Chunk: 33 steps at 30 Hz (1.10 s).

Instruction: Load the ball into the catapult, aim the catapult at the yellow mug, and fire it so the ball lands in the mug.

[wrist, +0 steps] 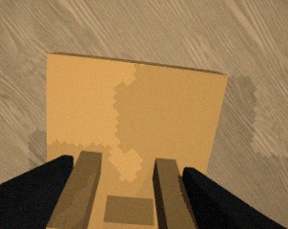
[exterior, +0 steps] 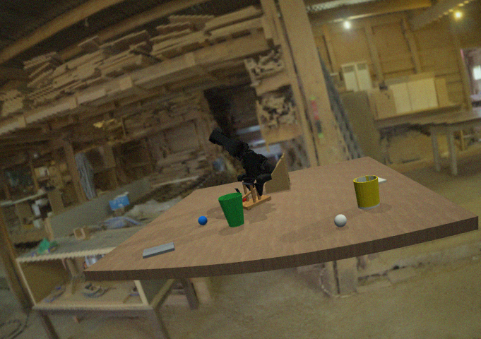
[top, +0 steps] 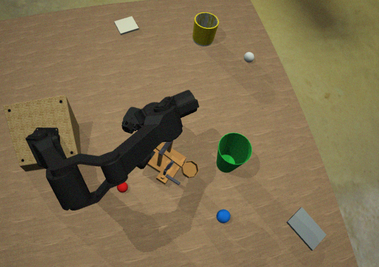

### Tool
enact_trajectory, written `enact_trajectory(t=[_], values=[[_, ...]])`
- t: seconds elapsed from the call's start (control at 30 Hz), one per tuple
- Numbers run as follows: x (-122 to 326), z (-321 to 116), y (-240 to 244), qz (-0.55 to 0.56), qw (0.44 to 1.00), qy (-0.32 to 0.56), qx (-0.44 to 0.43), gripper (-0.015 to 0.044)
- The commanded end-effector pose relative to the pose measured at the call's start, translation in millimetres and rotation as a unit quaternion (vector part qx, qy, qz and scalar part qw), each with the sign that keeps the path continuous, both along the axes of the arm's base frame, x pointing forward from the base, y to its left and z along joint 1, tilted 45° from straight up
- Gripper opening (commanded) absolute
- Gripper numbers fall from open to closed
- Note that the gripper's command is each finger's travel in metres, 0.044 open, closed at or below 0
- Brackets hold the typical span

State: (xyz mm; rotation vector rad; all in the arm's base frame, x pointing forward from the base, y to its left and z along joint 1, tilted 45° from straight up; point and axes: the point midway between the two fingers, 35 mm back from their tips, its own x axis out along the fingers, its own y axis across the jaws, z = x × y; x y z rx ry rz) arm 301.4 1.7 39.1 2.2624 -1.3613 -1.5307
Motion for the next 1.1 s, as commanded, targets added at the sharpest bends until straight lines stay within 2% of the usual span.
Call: enact_trajectory(t=[0.0,0.13,0.3,0.8,1.07], values=[[2.3,22.4,23.9,0.009,1.000,-0.017,0.006,0.0000],[4.1,18.8,29.4,0.002,1.000,-0.024,0.009,0.0000],[13.4,-9.8,69.6,-0.051,0.995,-0.077,0.027,0.0000],[-3.2,-123.5,189.6,-0.224,0.943,-0.240,0.061,0.0000],[-25.3,-182.8,231.2,-0.295,0.901,-0.312,0.065,0.0000]])
